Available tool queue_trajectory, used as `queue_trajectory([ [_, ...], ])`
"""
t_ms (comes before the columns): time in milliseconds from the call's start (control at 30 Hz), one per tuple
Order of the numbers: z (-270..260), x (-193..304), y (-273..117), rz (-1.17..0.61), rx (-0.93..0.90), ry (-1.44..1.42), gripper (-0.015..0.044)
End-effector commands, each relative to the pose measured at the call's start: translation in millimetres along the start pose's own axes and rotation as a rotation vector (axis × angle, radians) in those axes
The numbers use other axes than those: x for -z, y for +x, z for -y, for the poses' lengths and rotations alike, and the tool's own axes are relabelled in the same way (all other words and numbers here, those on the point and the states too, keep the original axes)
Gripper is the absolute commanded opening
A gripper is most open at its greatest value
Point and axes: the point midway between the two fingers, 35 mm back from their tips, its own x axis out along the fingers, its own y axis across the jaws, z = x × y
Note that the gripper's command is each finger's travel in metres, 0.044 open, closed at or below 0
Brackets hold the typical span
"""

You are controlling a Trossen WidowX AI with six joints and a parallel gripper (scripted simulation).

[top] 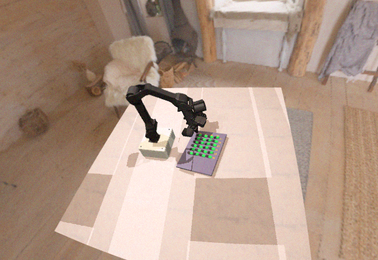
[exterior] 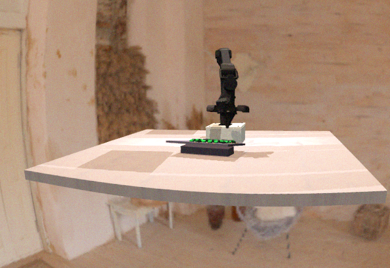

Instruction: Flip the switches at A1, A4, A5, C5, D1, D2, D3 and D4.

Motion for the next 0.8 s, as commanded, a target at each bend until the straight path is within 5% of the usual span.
queue_trajectory([
  [0,3,5,25,-0.04,0.005,-0.007,0.0],
  [767,3,5,49,-0.04,0.005,-0.007,0.0],
])
